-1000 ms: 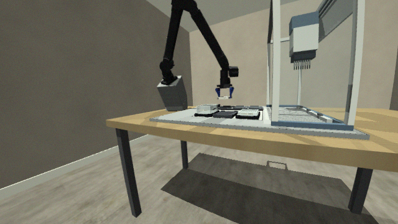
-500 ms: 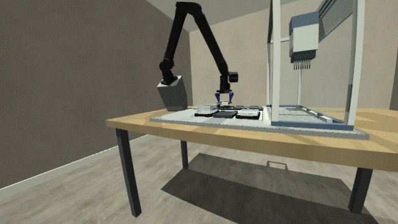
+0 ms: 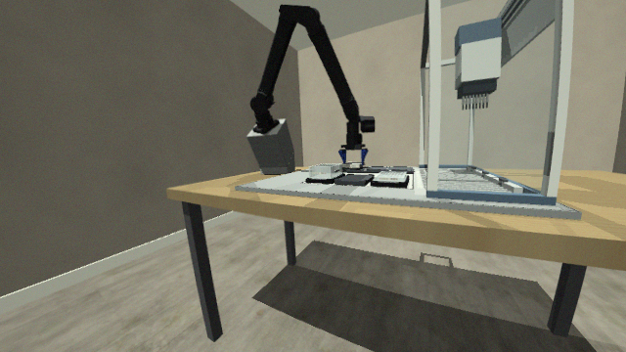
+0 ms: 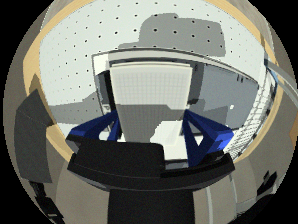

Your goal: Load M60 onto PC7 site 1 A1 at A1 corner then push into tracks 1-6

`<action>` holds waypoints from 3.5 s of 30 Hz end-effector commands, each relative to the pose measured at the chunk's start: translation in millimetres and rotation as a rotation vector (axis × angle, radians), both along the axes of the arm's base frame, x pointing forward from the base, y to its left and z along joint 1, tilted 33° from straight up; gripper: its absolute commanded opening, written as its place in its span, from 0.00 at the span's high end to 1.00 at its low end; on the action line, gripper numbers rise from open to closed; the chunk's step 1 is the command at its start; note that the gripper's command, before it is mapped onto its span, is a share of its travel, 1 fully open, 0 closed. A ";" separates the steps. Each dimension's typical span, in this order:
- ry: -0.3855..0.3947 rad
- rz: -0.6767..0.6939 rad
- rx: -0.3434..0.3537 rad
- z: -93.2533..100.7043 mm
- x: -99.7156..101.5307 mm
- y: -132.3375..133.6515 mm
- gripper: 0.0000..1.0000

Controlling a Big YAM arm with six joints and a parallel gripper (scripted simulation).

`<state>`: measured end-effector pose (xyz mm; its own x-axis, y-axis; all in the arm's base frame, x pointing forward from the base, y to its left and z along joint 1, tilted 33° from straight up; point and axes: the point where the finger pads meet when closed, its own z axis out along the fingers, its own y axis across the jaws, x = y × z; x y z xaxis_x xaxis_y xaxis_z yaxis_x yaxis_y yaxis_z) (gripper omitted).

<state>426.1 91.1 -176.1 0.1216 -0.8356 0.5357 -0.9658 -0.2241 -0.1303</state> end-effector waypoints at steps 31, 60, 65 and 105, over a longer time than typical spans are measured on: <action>-0.018 0.002 0.009 -3.4 15.3 -0.7 1.00; 0.005 0.002 -0.002 -11.2 -1.2 -11.0 1.00; 0.005 0.002 -0.002 -12.0 -2.0 -11.9 1.00; 0.010 0.002 -0.004 -13.9 -4.5 -14.2 1.00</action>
<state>427.3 87.2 -182.8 0.1214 -0.8373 0.5331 -0.9628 -0.2300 -0.1420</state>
